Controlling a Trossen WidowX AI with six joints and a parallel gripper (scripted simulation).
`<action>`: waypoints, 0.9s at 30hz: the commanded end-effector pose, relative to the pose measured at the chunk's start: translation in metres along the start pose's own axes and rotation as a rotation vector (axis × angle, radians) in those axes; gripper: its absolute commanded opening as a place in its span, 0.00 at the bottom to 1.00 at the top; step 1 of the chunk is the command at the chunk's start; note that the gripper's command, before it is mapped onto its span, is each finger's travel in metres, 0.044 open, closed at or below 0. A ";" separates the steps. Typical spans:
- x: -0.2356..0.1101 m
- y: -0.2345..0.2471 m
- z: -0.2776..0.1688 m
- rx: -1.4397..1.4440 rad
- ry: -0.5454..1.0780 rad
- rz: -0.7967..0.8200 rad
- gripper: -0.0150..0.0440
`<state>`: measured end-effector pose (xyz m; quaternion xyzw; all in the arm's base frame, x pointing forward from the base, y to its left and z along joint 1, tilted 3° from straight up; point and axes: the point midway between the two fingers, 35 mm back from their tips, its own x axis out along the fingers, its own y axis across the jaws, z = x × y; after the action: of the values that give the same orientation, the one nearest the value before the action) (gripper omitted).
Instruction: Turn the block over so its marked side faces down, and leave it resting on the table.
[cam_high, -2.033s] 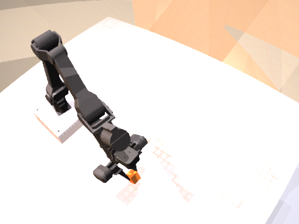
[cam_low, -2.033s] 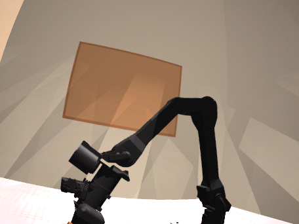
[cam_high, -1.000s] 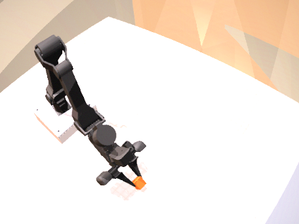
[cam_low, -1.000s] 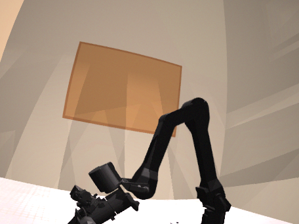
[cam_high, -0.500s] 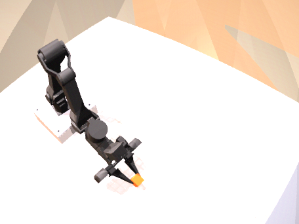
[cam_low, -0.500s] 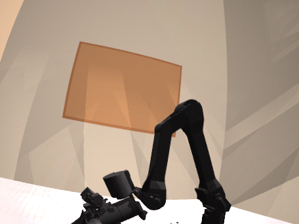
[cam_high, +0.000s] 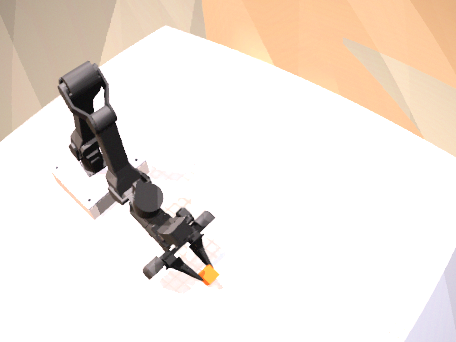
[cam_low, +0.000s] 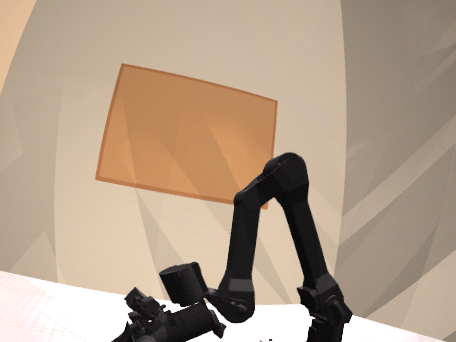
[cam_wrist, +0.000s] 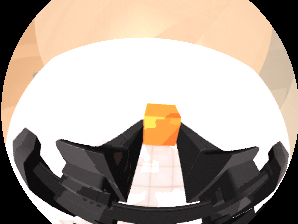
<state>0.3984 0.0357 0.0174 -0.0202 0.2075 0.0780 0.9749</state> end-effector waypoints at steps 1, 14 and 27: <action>0.000 0.001 -0.001 0.006 0.002 0.005 0.43; 0.000 0.001 -0.001 0.006 0.002 0.005 1.00; 0.000 0.001 -0.001 0.006 0.002 0.005 1.00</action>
<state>0.3984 0.0357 0.0170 -0.0201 0.2076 0.0780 0.9749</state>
